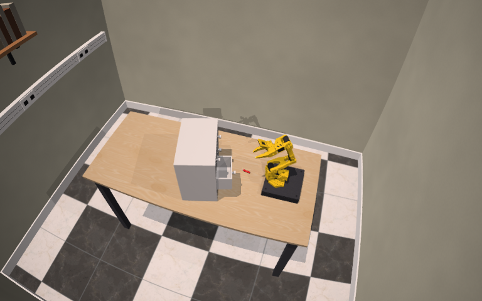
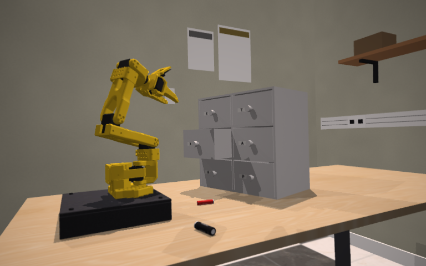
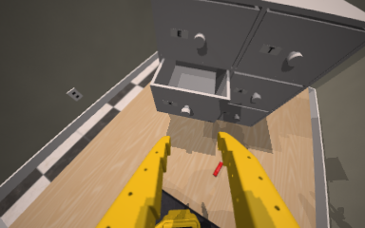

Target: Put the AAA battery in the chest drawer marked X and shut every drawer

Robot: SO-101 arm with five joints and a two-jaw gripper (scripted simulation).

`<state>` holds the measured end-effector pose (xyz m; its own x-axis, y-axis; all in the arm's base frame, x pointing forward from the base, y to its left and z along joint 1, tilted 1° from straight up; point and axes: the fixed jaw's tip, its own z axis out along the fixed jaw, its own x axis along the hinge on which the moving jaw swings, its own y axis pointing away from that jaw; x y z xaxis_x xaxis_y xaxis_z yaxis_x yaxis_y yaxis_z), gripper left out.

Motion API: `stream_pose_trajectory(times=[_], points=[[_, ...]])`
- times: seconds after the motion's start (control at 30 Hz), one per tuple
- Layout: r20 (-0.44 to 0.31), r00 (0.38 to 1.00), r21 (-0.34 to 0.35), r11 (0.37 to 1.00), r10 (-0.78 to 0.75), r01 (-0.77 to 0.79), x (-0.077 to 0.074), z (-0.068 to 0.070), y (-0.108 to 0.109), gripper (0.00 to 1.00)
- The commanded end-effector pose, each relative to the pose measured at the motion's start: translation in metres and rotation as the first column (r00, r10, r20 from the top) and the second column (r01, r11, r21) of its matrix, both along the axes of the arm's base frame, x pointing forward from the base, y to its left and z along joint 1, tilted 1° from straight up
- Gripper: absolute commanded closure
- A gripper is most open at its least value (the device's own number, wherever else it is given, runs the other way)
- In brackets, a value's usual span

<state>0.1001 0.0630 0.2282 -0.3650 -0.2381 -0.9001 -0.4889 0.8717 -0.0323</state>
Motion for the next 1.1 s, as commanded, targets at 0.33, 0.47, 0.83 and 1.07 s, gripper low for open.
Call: stream_pose_trajectory(times=[0.33, 0.47, 0.83, 1.07], points=[[-0.012, 0.962, 0.0, 0.962, -0.273, 0.273, 0.013, 0.0, -0.03, 0.81], [-0.012, 0.918, 0.0, 0.918, -0.396, 0.396, 0.017, 0.0, -0.045, 0.81], [-0.012, 0.763, 0.0, 0.763, -0.646, 0.646, 0.017, 0.0, -0.079, 0.81], [-0.012, 0.732, 0.0, 0.732, -0.681, 0.681, 0.016, 0.0, -0.085, 0.81]])
